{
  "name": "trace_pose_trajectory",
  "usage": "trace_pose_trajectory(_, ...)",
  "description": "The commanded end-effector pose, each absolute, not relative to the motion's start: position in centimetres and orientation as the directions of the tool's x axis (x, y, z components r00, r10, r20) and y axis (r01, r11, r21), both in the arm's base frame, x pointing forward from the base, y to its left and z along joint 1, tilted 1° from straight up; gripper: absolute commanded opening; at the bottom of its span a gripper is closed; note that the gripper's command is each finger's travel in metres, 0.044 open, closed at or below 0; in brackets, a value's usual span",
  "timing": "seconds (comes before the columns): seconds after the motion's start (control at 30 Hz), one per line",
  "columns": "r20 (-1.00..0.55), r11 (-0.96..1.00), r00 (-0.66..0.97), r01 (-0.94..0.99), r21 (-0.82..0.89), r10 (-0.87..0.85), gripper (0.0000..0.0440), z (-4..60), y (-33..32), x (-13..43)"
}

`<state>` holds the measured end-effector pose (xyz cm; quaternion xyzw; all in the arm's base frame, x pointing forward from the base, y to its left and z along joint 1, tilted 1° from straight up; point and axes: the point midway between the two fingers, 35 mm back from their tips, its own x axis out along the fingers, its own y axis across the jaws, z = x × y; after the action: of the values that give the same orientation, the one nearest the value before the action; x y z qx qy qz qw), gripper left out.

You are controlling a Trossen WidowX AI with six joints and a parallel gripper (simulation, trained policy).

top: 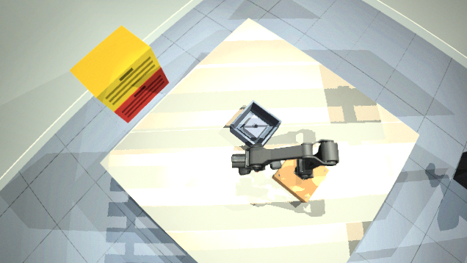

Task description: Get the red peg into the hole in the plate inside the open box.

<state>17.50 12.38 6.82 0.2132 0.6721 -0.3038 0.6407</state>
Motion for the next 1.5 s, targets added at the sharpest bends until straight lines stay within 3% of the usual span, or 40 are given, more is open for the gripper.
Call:
trace_pose_trajectory(0.0, -0.987, 0.727, -0.103, 0.667, -0.162, -0.125, 0.0439, 5.6, 12.3, 17.6)
trace_pose_trajectory(0.57, -0.984, 0.728, -0.078, 0.664, -0.171, -0.16, 0.0428, -0.8, 12.1, 18.1)
trace_pose_trajectory(1.13, -0.962, 0.713, -0.161, 0.646, -0.272, -0.221, 0.0006, -3.7, 11.1, 16.9)
trace_pose_trajectory(1.47, -0.966, 0.713, -0.072, 0.661, -0.234, -0.25, 0.0, -0.2, 10.7, 19.4)
